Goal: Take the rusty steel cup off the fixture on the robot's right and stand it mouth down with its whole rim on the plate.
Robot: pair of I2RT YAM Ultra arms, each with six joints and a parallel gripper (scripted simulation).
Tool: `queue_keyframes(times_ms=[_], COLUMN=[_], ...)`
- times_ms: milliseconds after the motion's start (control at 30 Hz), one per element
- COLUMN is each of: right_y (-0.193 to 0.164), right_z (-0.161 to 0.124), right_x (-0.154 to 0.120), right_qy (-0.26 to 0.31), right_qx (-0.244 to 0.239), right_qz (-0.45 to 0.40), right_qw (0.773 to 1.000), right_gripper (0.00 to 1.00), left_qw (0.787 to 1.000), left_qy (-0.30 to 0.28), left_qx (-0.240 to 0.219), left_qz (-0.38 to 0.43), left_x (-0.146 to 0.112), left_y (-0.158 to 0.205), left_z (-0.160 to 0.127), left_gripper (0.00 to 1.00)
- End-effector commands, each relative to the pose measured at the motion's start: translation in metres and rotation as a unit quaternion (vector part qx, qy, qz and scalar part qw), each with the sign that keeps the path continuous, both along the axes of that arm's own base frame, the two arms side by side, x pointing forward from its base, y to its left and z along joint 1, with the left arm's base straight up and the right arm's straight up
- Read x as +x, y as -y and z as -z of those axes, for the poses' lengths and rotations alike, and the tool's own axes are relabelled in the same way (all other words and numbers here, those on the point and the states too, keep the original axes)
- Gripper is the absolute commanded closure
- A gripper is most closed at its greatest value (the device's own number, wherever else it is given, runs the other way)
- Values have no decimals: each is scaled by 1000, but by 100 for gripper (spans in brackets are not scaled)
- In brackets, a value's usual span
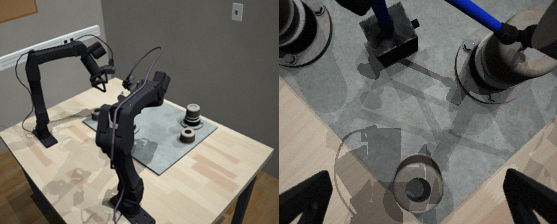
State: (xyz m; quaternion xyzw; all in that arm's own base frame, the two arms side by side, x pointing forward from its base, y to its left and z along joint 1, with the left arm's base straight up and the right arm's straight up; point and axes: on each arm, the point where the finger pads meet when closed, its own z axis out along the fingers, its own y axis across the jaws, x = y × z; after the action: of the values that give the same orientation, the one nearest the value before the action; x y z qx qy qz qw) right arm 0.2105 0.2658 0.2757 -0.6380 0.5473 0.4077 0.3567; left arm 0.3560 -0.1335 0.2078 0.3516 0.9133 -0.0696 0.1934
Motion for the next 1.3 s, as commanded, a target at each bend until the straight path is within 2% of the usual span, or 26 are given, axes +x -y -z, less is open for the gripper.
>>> queue_keyframes(times_ms=[0, 533, 567, 633, 733, 867, 1033, 1100, 1267], right_y=[0, 0, -1, 6, 8, 18, 38, 38, 59], right_z=[-6, -6, -14, -3, -9, -5, -9, -9, -17], right_x=[0, 0, -3, 5, 15, 37, 71, 71, 98], right_qy=[10, 10, 15, 16, 29, 40, 61, 61, 76], right_qx=[6, 6, 16, 0, -3, -21, -35, -35, -35], right_qz=[-1, -1, -6, 21, 41, 100, 197, 197, 282], right_qw=[1000, 1000, 1000, 1000, 999, 994, 978, 978, 956], right_gripper=[0, 0, 0, 0, 0, 0, 0, 0, 0], left_qw=[1000, 1000, 1000, 999, 999, 994, 983, 983, 968], left_qy=[7, 7, 10, 28, 38, 86, 149, 149, 203], left_qx=[-3, -3, -6, -6, -9, -25, -46, -46, -67], left_qz=[0, 0, 0, -18, -28, -56, -101, -101, -133], left_x=[1, 1, 0, 5, 9, 24, 39, 39, 48], left_y=[1, 1, 1, -6, -9, -15, -29, -29, -40], left_z=[-5, -5, -8, -10, -10, -25, -44, -44, -63], left_gripper=[0, 0, 0, 0, 0, 0, 0, 0, 0])
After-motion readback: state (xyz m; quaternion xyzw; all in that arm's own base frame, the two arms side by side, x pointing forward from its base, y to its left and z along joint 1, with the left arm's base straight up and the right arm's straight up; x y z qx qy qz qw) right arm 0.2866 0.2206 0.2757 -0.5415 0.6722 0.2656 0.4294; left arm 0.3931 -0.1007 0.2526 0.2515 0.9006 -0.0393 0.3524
